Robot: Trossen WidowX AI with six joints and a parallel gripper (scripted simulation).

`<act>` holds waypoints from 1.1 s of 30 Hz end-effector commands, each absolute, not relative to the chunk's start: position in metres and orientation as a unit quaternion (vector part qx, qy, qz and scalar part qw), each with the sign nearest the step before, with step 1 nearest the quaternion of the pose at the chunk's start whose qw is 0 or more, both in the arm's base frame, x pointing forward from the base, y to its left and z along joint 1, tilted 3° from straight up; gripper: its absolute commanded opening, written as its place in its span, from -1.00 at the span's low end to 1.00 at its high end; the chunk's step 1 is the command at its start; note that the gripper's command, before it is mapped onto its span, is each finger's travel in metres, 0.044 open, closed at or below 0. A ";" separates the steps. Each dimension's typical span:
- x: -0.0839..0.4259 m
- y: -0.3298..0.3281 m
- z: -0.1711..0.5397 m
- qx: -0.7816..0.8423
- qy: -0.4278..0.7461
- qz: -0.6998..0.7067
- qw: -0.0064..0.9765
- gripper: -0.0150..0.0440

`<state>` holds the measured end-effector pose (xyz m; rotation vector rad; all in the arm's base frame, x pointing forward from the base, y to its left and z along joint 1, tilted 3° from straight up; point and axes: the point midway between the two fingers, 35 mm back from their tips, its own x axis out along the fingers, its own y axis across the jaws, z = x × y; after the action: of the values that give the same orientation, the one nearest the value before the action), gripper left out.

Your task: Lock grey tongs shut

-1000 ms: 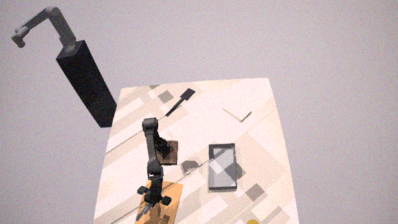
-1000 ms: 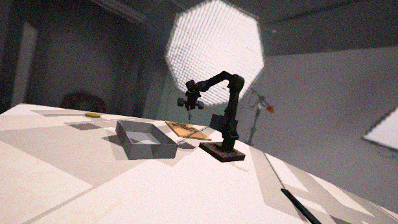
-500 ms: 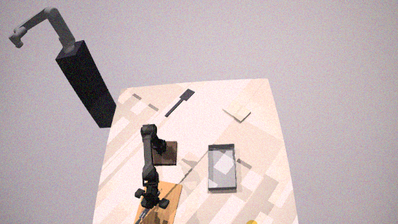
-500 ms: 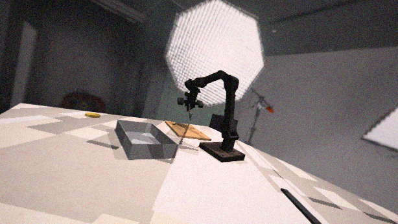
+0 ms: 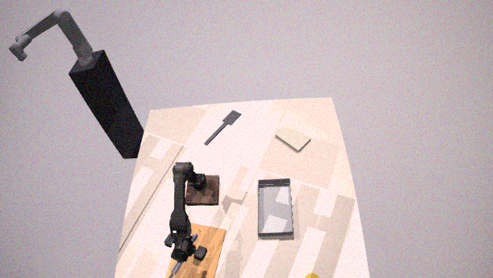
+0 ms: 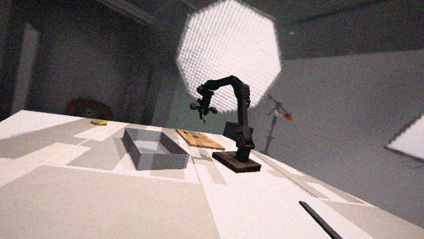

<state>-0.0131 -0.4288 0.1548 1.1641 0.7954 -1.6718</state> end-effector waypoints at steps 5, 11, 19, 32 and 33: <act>-0.016 -0.424 0.161 0.518 0.332 -0.654 0.440 -1.00; -0.017 -0.418 0.165 0.554 0.342 -0.631 0.422 -1.00; -0.018 -0.408 0.171 0.602 0.351 -0.598 0.395 -1.00; -0.018 -0.406 0.169 0.610 0.353 -0.592 0.390 -1.00; -0.018 -0.406 0.168 0.610 0.353 -0.592 0.390 -1.00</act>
<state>-0.0188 -0.4053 0.1697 1.5448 0.9074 -1.5029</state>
